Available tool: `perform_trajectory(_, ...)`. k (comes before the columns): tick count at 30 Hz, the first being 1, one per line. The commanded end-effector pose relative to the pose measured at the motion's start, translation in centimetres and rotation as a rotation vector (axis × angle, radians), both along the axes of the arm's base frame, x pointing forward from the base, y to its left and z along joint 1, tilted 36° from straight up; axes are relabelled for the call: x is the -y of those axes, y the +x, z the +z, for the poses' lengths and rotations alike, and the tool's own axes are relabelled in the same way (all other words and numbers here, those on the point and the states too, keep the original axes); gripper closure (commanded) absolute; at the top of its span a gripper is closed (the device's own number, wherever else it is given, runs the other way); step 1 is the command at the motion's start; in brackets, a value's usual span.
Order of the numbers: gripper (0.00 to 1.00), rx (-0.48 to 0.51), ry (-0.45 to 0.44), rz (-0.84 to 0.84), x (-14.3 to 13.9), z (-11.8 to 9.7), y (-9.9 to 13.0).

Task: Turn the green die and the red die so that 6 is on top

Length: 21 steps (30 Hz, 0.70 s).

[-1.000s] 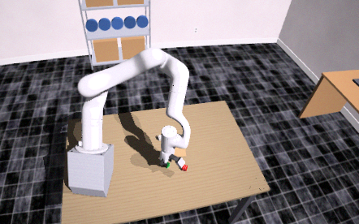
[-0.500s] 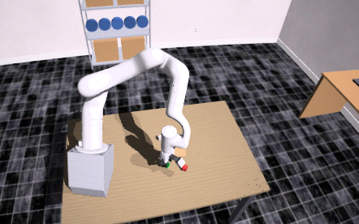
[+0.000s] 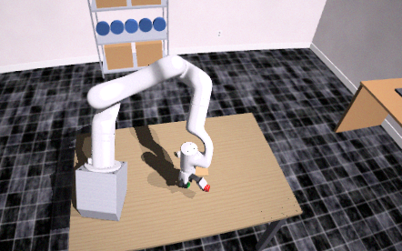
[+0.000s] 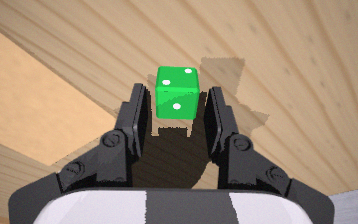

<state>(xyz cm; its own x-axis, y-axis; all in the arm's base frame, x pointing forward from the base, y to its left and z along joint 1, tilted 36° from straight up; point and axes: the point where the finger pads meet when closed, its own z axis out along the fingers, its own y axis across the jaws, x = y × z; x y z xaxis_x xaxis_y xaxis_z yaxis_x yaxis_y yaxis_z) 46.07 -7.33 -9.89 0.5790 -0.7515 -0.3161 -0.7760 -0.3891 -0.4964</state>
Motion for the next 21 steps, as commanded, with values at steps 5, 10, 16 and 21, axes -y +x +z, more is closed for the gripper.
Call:
perform_trajectory(5, 0.53, 0.001, -0.001, -0.001, -0.9, -1.4, 0.5)
perform_trajectory(10, 0.53, 0.001, -0.001, -0.001, -1.1, -1.7, 0.6)
perform_trajectory(16, 0.53, 0.001, -0.001, -0.001, -1.2, -1.9, 0.6)
perform_trajectory(21, 0.53, 0.001, -0.001, -0.001, -1.2, -1.9, 0.6)
